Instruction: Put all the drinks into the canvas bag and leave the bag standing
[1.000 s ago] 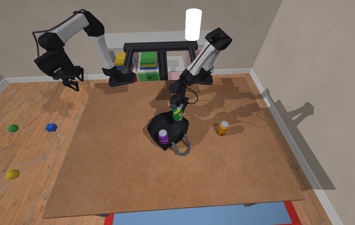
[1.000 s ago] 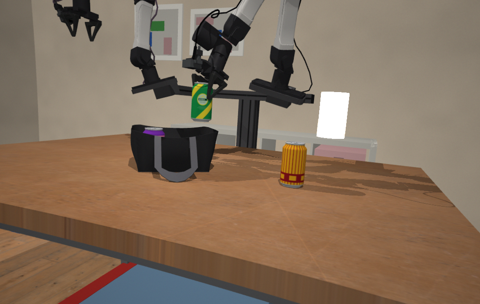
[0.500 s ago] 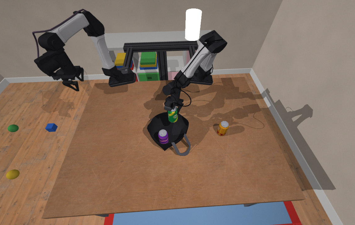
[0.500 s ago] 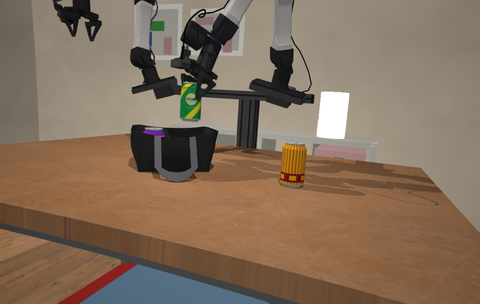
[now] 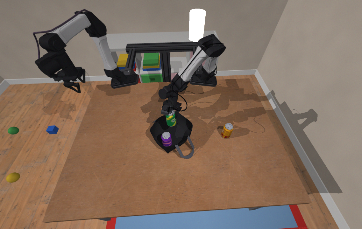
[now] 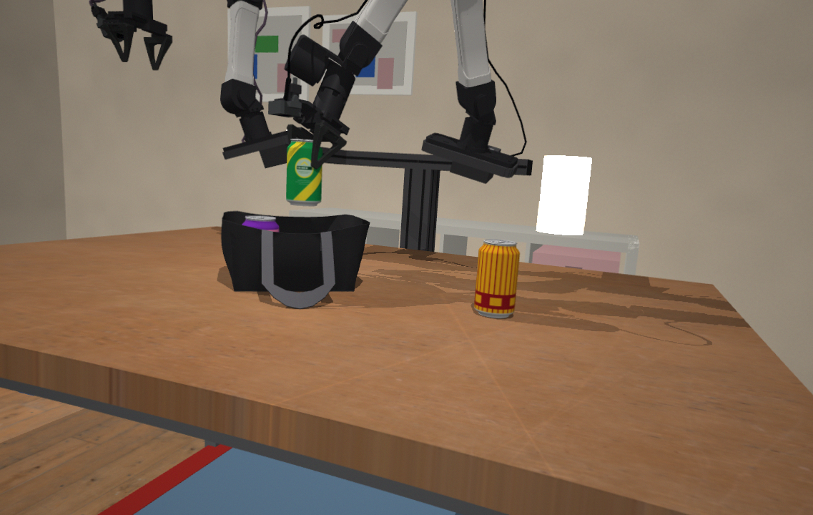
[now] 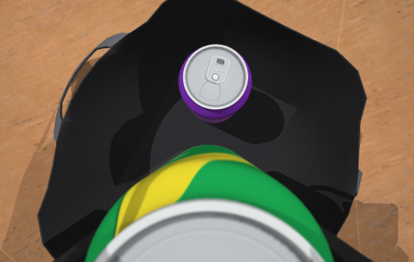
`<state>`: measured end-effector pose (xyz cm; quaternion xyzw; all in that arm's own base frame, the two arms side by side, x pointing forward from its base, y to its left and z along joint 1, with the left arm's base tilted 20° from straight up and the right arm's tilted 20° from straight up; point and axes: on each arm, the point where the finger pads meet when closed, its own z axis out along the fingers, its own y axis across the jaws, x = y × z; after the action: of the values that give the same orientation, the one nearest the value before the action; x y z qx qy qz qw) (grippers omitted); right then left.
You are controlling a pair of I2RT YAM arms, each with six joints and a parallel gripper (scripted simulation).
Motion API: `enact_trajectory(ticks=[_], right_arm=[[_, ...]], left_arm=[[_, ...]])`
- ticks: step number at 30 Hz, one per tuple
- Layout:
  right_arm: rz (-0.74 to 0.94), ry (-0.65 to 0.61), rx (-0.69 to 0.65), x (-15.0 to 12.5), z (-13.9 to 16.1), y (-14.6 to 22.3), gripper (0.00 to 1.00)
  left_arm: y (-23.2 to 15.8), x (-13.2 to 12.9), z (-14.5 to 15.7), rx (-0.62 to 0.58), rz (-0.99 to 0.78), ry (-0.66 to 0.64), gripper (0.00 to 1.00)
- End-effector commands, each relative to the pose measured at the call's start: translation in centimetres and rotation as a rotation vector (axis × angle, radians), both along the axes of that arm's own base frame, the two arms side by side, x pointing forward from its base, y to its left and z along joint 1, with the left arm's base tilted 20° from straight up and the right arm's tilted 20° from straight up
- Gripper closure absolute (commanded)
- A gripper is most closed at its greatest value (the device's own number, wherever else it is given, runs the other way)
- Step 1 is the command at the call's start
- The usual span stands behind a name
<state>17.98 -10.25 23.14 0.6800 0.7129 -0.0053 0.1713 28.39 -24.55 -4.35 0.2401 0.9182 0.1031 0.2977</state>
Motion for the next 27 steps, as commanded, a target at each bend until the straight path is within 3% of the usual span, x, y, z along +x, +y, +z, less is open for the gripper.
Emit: enact_trajectory(ticks=[1, 4, 7, 11, 14, 26, 27], right_arm=[[0.001, -0.030, -0.023, 0.3, 0.7, -0.1, 0.14], [0.001, -0.030, -0.023, 0.3, 0.7, -0.1, 0.14], [0.001, -0.030, -0.023, 0.3, 0.7, -0.1, 0.14], [0.001, -0.030, -0.023, 0.3, 0.7, -0.1, 0.14], [0.001, -0.030, -0.023, 0.3, 0.7, -0.1, 0.14], [0.001, -0.030, -0.023, 0.3, 0.7, -0.1, 0.14], [0.001, -0.030, -0.023, 0.3, 0.7, -0.1, 0.14]], left_arm=[[-2.5, 0.9, 1.1, -0.025, 0.003, -0.040, 0.30], [-3.2, 1.1, 1.0, -0.018, 0.003, -0.036, 0.30], [-4.9, 2.1, 3.5, -0.116, -0.002, -0.101, 0.30], [-5.1, 2.2, 3.8, -0.118, -0.017, -0.109, 0.30], [-3.4, 1.1, 2.3, -0.077, -0.018, -0.081, 0.30], [-3.1, 1.1, 2.1, -0.075, -0.015, -0.080, 0.30], [-3.5, 2.5, 2.1, -0.094, 0.002, -0.095, 0.30]])
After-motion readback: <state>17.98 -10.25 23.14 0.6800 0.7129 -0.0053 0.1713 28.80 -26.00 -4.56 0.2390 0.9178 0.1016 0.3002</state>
